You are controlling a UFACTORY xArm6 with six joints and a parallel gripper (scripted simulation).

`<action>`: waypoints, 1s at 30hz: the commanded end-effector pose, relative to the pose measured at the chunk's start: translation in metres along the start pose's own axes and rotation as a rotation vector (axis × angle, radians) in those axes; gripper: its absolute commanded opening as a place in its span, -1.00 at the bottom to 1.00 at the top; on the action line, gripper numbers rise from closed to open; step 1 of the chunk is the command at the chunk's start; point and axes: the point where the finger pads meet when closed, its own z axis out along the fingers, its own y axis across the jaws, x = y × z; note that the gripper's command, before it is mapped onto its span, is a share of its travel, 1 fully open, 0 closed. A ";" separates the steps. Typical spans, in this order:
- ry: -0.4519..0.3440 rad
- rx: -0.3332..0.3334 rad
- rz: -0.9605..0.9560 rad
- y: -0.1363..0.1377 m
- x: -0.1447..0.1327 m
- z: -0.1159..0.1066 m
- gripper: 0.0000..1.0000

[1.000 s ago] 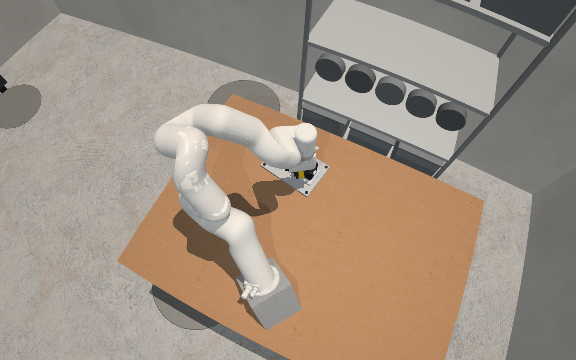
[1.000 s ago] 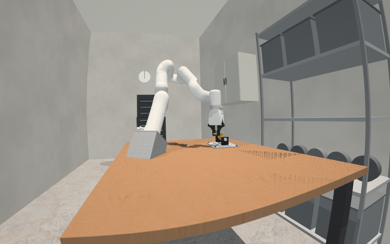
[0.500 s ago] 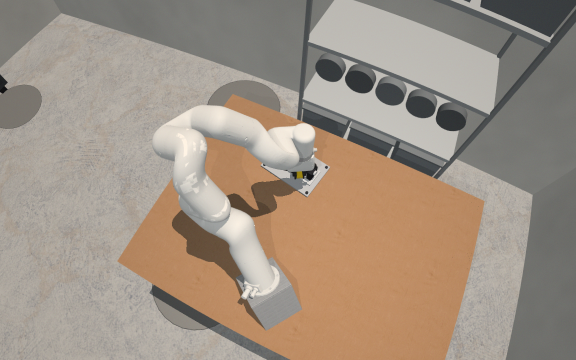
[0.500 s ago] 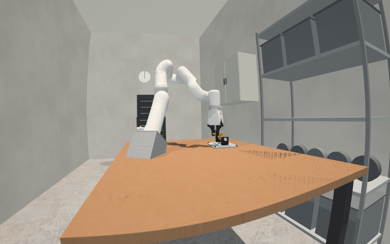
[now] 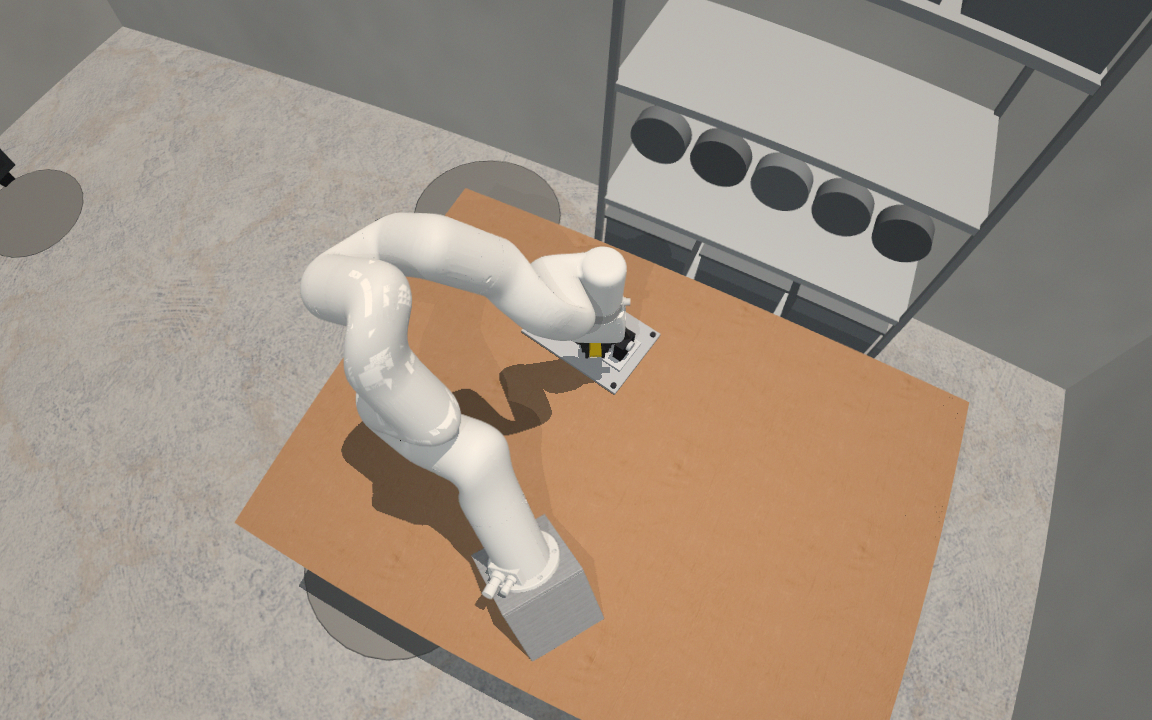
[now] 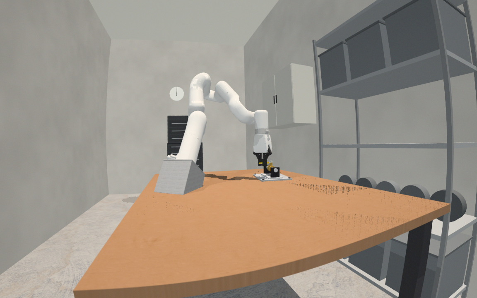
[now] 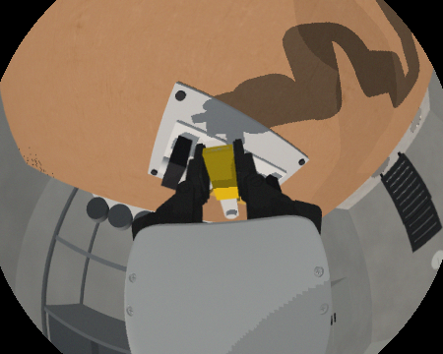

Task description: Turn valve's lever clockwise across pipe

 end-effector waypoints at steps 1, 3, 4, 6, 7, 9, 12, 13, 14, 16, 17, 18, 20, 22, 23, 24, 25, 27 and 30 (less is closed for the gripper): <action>-0.001 -0.006 0.029 0.005 -0.001 -0.001 -1.00; -0.001 -0.006 0.050 0.006 -0.001 -0.001 -1.00; -0.001 -0.006 0.054 0.007 -0.001 -0.001 -1.00; -0.001 -0.006 0.056 0.007 -0.001 -0.001 -1.00; -0.001 -0.006 0.056 0.007 -0.001 -0.001 -1.00; -0.001 -0.006 0.061 0.007 -0.001 -0.001 -1.00; -0.001 -0.006 0.093 0.010 -0.001 -0.001 -1.00; -0.001 -0.006 0.102 0.011 -0.001 -0.001 -1.00; -0.001 -0.006 0.107 0.011 -0.001 -0.001 -1.00; -0.001 -0.006 0.108 0.011 -0.001 -0.001 -1.00; -0.001 -0.006 0.113 0.011 -0.001 -0.001 -1.00; -0.001 -0.006 0.122 0.012 -0.001 -0.001 -1.00; -0.001 -0.006 0.145 0.014 -0.002 -0.001 -1.00; -0.001 -0.006 0.159 0.015 -0.002 -0.001 -1.00; -0.001 -0.006 0.160 0.015 -0.002 -0.001 -1.00; -0.001 -0.006 0.160 0.015 -0.002 -0.001 -1.00; -0.001 -0.006 0.160 0.015 -0.002 -0.001 -1.00; -0.001 -0.006 0.165 0.016 -0.002 -0.001 -1.00; -0.001 -0.006 0.198 0.018 -0.002 -0.001 -1.00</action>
